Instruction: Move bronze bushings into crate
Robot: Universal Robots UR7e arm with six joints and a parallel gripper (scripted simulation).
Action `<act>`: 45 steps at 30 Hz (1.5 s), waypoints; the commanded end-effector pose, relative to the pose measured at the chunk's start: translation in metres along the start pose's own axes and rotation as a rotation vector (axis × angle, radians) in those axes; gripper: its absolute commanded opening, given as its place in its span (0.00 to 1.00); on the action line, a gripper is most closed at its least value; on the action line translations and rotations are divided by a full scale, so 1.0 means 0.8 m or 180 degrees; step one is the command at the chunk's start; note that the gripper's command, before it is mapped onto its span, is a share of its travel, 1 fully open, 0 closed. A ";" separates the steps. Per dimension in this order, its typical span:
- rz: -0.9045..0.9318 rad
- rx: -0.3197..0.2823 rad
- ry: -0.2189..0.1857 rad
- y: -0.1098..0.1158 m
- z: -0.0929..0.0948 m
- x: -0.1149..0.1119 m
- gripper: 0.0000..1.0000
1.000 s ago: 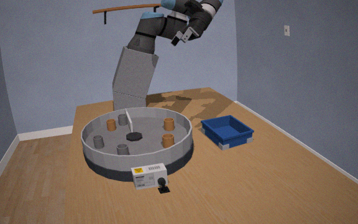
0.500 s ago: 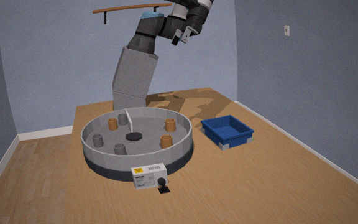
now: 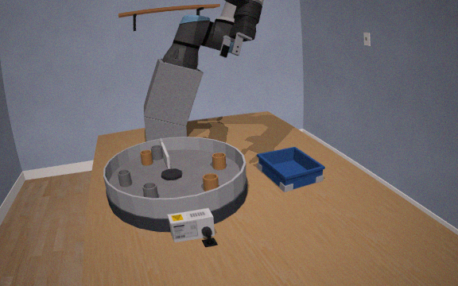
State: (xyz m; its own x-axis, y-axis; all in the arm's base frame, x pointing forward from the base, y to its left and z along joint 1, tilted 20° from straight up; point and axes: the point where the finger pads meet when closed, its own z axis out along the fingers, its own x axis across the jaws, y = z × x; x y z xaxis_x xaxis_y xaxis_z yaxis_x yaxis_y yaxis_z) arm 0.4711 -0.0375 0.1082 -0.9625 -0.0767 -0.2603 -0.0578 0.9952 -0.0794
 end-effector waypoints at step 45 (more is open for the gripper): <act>-0.0029 -0.1316 0.0467 -0.025 0.040 0.046 1.00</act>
State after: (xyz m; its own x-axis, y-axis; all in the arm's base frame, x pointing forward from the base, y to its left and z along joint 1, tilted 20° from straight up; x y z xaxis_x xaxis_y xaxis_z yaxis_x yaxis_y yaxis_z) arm 0.4485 -0.0570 0.0763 -0.9877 -0.1056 -0.1155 -0.1376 0.9374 0.3200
